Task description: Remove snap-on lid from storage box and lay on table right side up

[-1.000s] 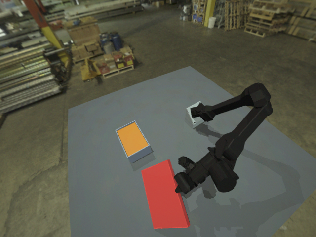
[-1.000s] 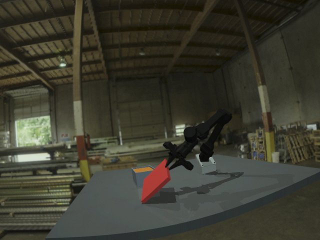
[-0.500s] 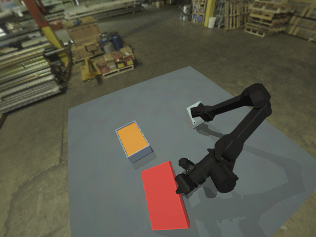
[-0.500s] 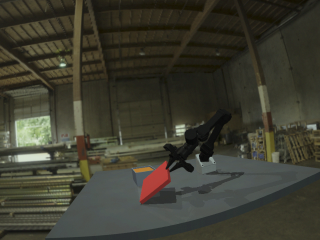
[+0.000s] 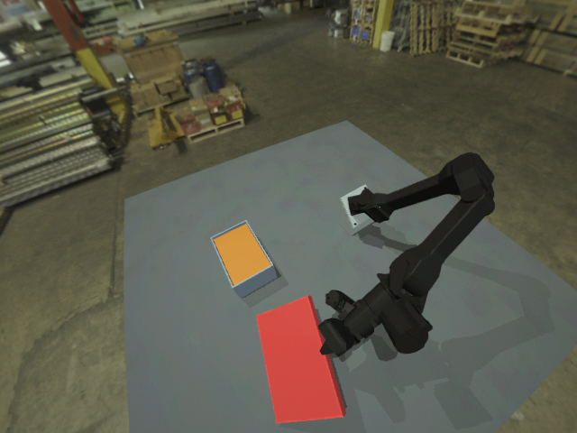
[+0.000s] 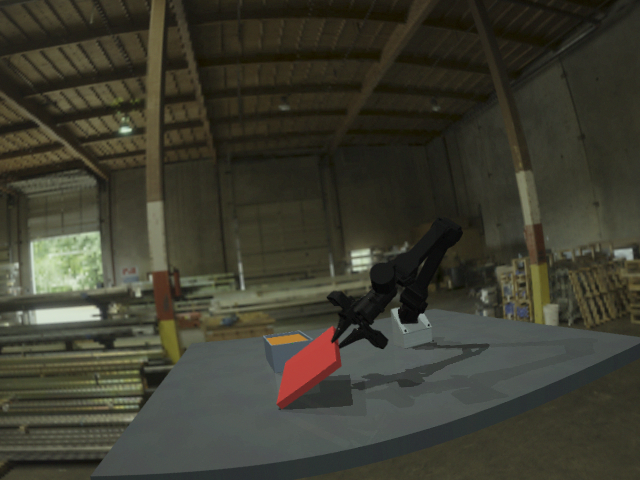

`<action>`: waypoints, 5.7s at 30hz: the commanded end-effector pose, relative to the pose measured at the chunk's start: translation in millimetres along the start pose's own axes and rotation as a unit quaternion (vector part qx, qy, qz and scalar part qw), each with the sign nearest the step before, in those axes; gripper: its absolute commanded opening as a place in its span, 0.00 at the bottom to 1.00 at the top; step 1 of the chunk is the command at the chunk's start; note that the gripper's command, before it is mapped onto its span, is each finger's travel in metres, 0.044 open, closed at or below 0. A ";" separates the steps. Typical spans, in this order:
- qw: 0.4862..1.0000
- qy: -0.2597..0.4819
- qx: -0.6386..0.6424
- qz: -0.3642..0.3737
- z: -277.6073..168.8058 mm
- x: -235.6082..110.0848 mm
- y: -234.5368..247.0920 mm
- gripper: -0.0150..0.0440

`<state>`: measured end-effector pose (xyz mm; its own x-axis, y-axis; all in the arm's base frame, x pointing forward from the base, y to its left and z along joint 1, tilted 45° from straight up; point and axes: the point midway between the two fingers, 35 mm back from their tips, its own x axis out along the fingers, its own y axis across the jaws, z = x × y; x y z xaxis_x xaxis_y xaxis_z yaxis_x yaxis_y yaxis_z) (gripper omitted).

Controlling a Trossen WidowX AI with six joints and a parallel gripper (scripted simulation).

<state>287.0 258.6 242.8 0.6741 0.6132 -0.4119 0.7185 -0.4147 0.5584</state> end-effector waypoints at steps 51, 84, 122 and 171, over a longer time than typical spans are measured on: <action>1.000 -0.006 -0.003 -0.020 5.0 32.8 -47.3 0.25; 1.000 -0.006 -0.002 -0.020 1.8 9.6 -57.3 1.00; 1.000 -0.006 -0.002 -0.021 -0.8 -45.5 -62.0 1.00; 1.000 -0.007 -0.002 -0.021 -1.0 -85.8 -36.6 1.00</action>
<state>203.2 221.0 258.7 0.6498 0.6166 -0.4446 0.7428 -0.3906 0.5438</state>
